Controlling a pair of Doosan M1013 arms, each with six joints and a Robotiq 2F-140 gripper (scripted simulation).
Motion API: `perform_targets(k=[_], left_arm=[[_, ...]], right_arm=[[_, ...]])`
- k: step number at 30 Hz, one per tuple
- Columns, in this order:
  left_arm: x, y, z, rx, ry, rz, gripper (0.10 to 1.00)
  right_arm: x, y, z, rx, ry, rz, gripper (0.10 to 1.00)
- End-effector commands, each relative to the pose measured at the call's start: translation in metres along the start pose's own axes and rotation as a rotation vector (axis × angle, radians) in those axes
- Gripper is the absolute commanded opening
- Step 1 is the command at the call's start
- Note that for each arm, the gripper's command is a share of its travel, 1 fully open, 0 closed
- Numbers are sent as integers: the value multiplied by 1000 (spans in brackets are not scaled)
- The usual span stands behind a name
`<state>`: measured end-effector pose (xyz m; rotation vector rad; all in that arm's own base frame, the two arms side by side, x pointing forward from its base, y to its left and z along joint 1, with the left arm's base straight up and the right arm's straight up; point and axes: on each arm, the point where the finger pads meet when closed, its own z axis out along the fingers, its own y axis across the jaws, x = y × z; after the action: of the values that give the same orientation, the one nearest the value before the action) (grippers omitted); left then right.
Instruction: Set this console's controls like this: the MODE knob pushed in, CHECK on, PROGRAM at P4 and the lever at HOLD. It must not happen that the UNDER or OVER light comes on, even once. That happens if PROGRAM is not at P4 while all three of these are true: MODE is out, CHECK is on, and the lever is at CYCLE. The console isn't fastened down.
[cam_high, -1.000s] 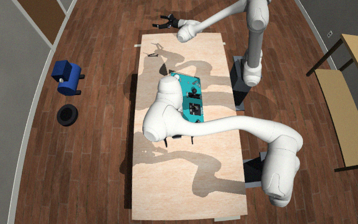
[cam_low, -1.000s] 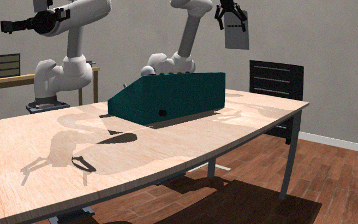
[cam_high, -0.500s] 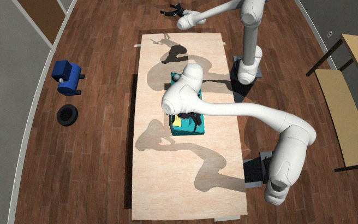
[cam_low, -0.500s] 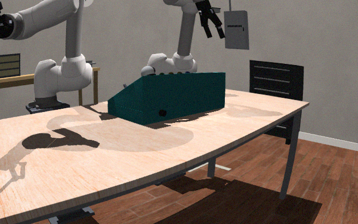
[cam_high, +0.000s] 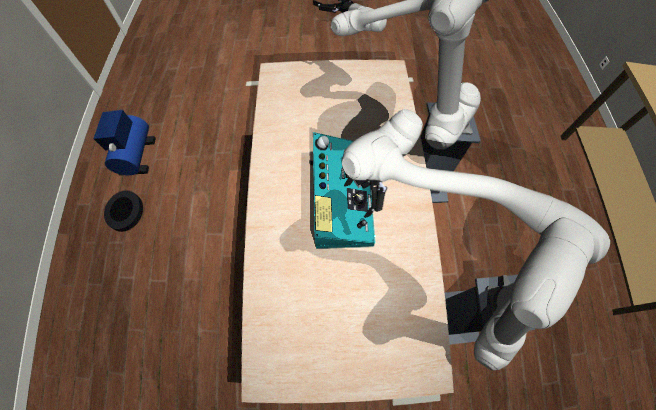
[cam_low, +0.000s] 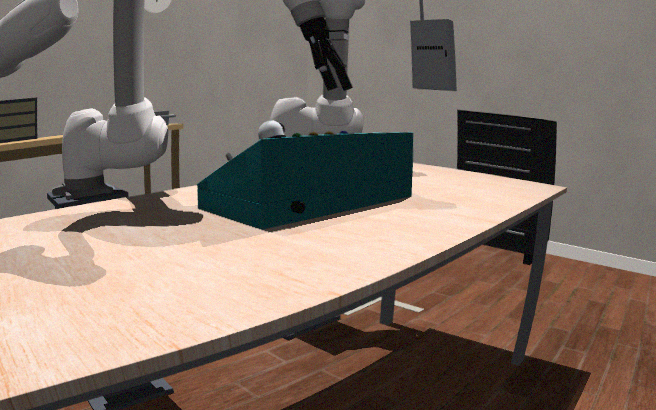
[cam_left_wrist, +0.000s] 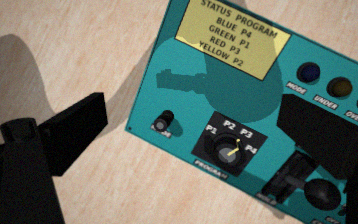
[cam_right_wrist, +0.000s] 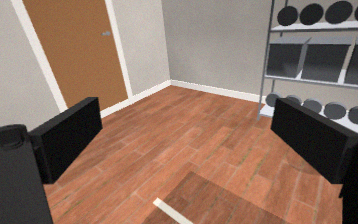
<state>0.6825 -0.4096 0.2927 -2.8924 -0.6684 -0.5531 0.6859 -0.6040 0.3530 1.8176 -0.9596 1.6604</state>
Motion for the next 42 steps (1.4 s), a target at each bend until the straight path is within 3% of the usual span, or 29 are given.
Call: perform_targets(k=[1, 3, 4, 6, 9, 12, 21, 22, 23, 26, 35, 37, 38, 42], left_arm=[[-61, 25, -1, -118, 19, 211, 1000], [-61, 25, -1, -118, 19, 211, 1000], [-90, 32, -1, -161, 28, 301, 1000], [-118, 38, -2, -203, 38, 389, 1000], [-124, 39, -3, -213, 40, 408, 1000], [-124, 39, -3, -213, 40, 408, 1000], [-124, 39, -3, -213, 40, 408, 1000], [-124, 39, -3, -213, 40, 409, 1000], [-124, 39, -3, -213, 40, 409, 1000], [-124, 39, -3, -213, 40, 409, 1000], [-124, 39, -3, -213, 40, 409, 1000], [-124, 39, -3, -213, 40, 409, 1000], [-124, 39, -3, -213, 40, 409, 1000], [-124, 39, -3, -213, 40, 408, 1000]], right_arm=[[10, 69, 10, -73, 9, 11, 1000], [10, 69, 10, -73, 9, 11, 1000], [14, 108, 12, -115, 13, 16, 1000], [16, 128, 13, -137, 15, 19, 1000], [20, 167, 12, -180, 20, 25, 1000], [24, 207, 14, -180, 20, 25, 1000], [24, 210, 14, -180, 20, 25, 1000], [25, 223, 13, -194, 21, 27, 1000], [29, 265, 8, -239, 26, 34, 1000], [31, 298, 0, -347, 37, 48, 1000], [38, 414, -30, -450, 47, 62, 1000], [38, 414, -30, -450, 47, 62, 1000], [41, 451, -42, -486, 51, 67, 1000], [43, 495, -60, -544, 56, 75, 1000]])
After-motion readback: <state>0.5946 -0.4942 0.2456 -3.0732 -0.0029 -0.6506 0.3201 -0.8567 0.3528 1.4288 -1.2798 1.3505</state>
